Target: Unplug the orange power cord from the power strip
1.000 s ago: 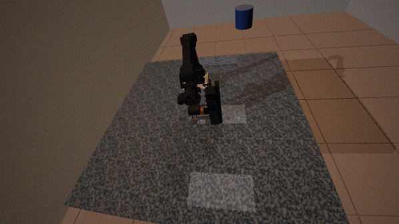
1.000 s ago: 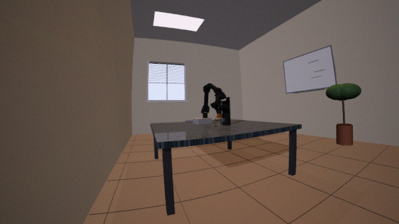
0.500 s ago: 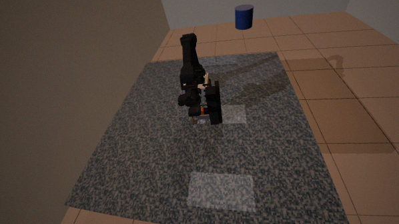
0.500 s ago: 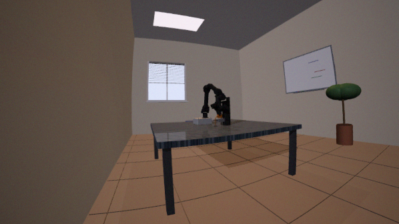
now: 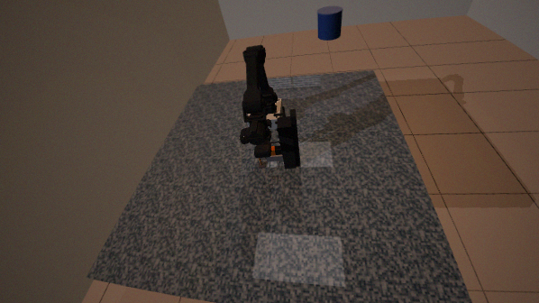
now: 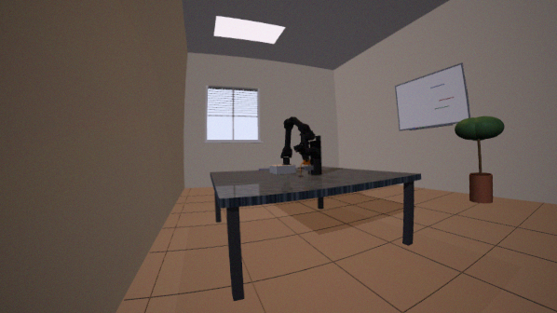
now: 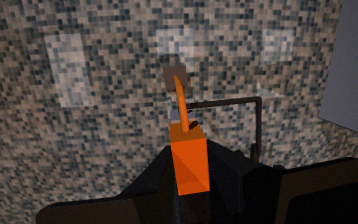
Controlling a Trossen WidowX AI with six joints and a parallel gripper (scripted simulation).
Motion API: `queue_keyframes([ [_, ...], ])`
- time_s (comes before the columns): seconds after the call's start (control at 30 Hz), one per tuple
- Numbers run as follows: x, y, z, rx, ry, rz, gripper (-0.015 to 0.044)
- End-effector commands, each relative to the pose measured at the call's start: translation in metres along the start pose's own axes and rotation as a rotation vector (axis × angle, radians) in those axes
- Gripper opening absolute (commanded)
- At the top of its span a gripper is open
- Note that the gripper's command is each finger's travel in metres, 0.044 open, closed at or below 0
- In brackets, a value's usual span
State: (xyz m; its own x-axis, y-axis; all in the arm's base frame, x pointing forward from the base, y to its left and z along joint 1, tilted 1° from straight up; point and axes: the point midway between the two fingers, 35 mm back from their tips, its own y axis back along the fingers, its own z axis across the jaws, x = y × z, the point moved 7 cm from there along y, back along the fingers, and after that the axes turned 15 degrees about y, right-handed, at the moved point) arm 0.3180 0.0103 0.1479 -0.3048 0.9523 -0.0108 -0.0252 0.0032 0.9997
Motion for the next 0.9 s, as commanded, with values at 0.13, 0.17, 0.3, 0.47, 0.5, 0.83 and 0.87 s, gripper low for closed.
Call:
queue_keyframes([
  [0.13,-0.017,0.001,-0.004,0.002,-0.007,-0.012,0.0],
  [0.17,-0.018,0.001,-0.004,0.002,-0.007,-0.013,0.0],
  [0.3,-0.025,0.001,-0.006,0.003,-0.008,-0.013,0.0],
  [0.47,-0.033,0.001,-0.008,0.003,-0.008,-0.013,0.0],
  [0.5,-0.034,0.001,-0.009,0.003,-0.008,-0.013,0.0],
  [0.83,-0.049,0.002,-0.016,0.004,-0.009,-0.014,0.0],
  [0.87,-0.051,0.002,-0.017,0.004,-0.009,-0.014,0.0],
])
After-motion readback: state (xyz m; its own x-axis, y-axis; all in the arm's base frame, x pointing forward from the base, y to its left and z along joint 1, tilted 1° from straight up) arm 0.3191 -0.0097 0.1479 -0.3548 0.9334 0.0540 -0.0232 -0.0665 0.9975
